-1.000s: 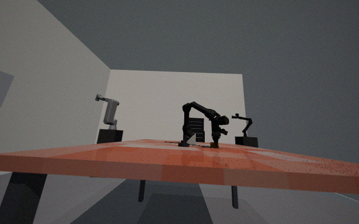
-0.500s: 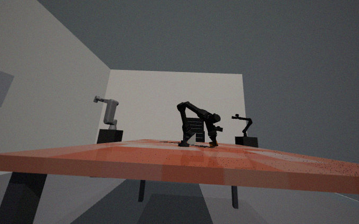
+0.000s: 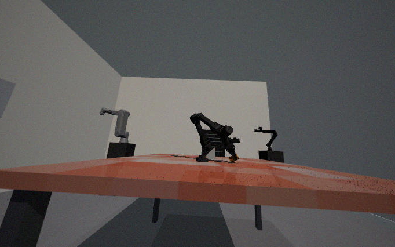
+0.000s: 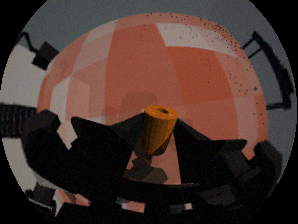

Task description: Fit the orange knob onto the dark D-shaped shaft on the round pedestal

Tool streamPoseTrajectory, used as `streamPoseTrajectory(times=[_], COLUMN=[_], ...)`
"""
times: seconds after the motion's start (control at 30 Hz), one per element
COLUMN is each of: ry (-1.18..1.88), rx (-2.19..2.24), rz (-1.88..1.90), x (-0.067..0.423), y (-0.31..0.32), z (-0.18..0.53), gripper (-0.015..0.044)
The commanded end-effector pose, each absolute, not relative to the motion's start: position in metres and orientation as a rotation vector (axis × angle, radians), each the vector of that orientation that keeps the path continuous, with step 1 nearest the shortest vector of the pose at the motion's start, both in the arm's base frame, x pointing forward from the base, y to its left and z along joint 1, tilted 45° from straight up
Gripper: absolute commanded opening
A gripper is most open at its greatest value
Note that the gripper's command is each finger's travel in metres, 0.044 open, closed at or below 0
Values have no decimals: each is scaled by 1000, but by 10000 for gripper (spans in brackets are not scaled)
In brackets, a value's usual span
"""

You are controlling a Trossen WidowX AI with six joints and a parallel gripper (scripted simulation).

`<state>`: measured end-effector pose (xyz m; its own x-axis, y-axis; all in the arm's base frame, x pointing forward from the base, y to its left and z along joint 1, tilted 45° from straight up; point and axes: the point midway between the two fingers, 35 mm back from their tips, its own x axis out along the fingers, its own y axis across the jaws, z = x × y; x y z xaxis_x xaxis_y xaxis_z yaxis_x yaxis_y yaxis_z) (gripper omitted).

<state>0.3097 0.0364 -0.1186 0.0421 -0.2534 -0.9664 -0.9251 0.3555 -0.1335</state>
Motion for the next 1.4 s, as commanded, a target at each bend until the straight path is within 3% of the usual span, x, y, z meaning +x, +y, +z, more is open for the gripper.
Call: streamPoseTrajectory(times=[0.0, 1.37], ry=[1405, 892], rx=[-1091, -761], rz=[773, 1007], x=[308, 292], y=[33, 3], z=[-114, -93], gripper=[179, 179])
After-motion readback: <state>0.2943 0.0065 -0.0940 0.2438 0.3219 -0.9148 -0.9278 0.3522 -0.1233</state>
